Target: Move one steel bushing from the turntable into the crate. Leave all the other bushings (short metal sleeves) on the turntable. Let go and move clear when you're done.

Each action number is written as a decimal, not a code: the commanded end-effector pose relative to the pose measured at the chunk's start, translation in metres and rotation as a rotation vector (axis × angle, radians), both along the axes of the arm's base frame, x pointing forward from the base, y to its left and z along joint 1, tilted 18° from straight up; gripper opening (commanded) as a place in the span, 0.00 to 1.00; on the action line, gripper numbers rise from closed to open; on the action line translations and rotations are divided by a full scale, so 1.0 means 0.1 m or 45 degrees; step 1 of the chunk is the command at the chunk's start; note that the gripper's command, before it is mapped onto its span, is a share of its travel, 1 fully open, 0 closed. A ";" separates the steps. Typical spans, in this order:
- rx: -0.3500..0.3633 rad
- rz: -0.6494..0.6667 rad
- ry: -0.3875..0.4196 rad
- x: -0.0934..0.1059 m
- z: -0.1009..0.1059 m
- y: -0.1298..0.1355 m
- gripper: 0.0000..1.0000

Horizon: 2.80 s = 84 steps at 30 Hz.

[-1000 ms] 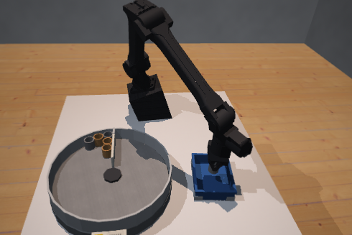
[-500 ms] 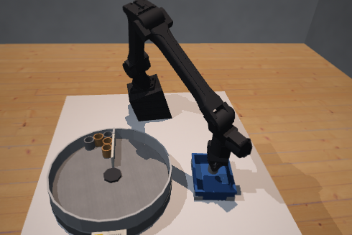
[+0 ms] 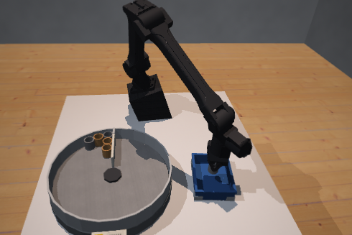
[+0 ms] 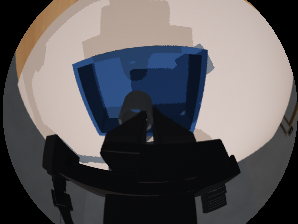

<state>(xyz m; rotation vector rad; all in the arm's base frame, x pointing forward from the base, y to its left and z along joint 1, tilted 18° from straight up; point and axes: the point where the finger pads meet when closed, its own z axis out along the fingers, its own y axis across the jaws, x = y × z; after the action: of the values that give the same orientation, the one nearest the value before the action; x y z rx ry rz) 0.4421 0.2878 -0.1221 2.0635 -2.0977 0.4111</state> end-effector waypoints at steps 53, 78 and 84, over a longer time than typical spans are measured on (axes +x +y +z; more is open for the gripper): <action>0.060 0.008 -0.078 0.30 -0.15 0.02 0.00; 0.056 0.007 -0.072 0.29 -0.18 0.01 0.00; 0.056 0.007 -0.072 0.29 -0.18 0.01 0.00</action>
<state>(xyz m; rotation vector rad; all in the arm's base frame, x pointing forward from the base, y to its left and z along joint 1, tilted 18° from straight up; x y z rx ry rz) 0.4477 0.2770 -0.1601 2.0657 -2.1003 0.4115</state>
